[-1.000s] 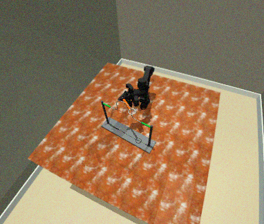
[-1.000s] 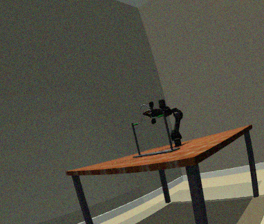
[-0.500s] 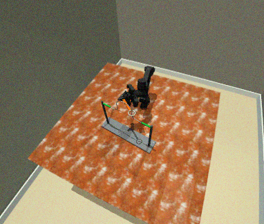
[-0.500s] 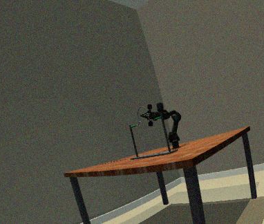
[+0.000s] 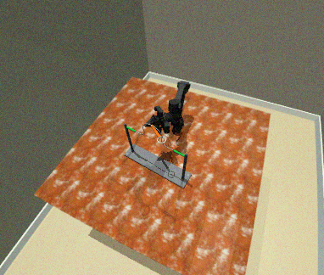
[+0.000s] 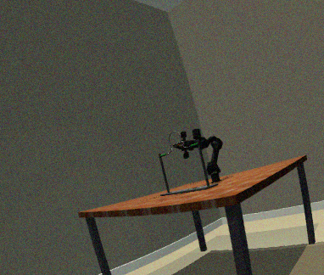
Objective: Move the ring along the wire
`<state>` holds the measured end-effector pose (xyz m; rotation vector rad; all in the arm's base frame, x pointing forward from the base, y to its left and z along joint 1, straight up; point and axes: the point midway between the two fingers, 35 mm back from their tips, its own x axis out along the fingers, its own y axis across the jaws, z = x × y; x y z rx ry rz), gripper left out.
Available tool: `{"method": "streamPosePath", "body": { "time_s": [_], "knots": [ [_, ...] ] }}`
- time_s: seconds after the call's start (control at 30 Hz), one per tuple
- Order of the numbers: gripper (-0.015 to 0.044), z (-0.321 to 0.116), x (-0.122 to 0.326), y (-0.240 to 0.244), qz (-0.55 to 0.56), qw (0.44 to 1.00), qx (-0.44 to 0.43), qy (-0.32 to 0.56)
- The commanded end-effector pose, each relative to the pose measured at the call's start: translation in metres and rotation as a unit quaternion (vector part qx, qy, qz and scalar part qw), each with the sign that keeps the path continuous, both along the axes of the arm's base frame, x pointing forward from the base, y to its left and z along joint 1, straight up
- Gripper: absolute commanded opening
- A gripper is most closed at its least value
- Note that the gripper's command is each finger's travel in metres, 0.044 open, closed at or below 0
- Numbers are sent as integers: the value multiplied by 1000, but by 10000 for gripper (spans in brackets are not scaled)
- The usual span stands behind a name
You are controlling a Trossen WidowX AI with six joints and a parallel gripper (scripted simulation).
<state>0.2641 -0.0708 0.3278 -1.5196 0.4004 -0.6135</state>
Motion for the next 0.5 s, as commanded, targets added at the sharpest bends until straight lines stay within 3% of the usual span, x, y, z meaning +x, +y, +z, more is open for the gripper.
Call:
{"method": "streamPosePath", "body": {
  "time_s": [0.0, 0.47],
  "knots": [
    [-150, -13, 0, 0, -1, 999, 33, -4],
    [-150, -61, 11, 6, 42, 982, 180, -33]
  ]
}}
